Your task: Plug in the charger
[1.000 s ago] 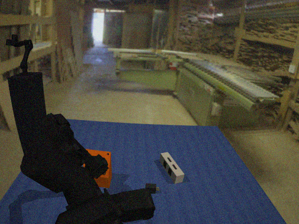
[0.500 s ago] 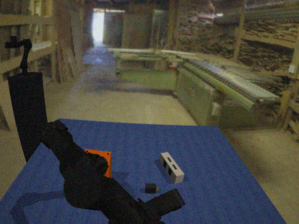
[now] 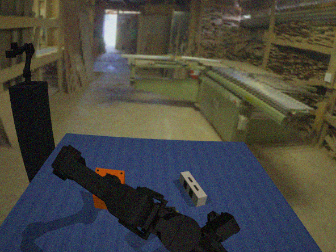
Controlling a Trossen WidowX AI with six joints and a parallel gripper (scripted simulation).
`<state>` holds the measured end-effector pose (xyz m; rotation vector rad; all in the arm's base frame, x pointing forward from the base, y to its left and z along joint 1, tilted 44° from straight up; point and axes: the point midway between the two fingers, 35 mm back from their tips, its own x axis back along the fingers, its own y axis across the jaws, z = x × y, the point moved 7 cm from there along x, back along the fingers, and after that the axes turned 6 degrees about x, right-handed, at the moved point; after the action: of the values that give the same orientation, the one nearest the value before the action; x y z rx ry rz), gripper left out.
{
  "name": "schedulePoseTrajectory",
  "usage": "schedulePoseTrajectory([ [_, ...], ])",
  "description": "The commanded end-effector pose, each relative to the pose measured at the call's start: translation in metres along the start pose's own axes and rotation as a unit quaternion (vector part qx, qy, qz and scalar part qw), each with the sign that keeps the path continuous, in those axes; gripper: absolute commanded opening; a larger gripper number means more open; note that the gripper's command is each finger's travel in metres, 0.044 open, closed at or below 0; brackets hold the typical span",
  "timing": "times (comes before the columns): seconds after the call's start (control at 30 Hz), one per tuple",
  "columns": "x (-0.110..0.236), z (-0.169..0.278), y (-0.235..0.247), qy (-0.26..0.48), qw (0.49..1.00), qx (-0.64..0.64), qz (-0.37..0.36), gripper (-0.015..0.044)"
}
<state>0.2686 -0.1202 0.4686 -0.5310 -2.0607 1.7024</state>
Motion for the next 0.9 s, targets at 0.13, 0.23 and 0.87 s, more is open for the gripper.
schedulePoseTrajectory([
  [0.13,-0.027,-0.017,0.057,0.014,0.992,-0.069,-0.100,0.0440],
  [0.23,-0.033,-0.023,0.077,0.023,0.986,-0.093,-0.133,0.0440],
  [0.87,-0.041,-0.063,0.213,0.134,0.925,-0.177,-0.309,0.0440],
])
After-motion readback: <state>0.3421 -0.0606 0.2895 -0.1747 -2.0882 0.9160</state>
